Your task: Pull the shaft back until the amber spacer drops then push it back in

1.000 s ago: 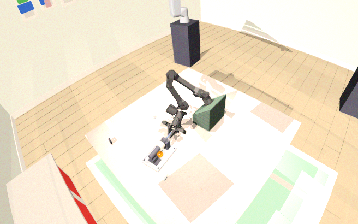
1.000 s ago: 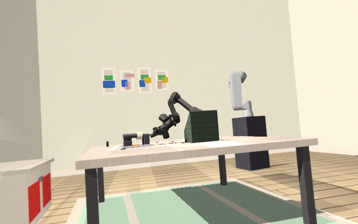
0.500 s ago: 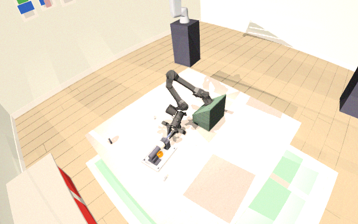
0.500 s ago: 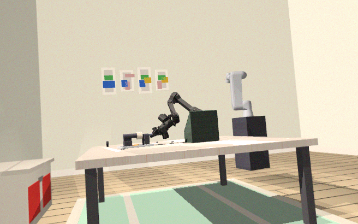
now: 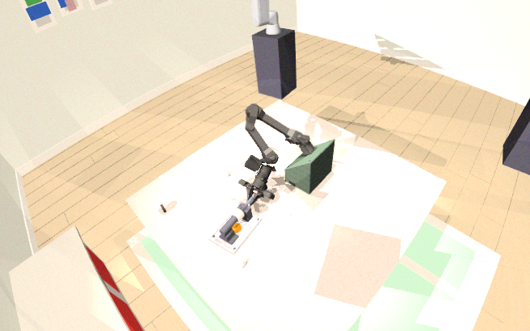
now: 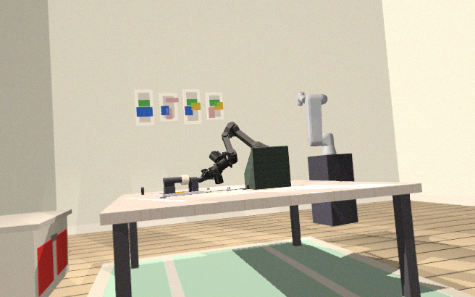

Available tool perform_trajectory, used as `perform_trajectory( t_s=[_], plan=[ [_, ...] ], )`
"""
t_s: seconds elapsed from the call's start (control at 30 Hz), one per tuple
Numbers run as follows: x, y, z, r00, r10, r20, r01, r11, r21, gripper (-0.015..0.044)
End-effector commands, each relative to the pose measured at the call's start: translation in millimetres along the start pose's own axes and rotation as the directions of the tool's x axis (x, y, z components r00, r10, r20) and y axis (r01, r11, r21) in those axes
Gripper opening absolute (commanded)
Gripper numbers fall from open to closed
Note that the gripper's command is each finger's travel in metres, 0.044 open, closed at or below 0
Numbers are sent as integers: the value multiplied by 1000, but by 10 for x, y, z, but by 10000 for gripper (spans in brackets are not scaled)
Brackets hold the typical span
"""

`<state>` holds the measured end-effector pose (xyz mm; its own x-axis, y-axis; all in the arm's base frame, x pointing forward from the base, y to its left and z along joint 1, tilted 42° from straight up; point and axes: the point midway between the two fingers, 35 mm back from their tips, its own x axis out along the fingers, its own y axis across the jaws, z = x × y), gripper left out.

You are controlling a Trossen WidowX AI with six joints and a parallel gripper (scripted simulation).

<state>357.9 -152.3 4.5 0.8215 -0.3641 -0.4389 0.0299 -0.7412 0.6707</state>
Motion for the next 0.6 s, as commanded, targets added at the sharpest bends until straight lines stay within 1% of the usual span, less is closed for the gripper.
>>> perform_trajectory(
  t_s=[0.0,0.57],
  plan=[
    [32,8,-32,1000,1,-7,-1,1000,3,0],
    [71,8,-56,1000,1,-7,-1,1000,3,0]
  ],
)
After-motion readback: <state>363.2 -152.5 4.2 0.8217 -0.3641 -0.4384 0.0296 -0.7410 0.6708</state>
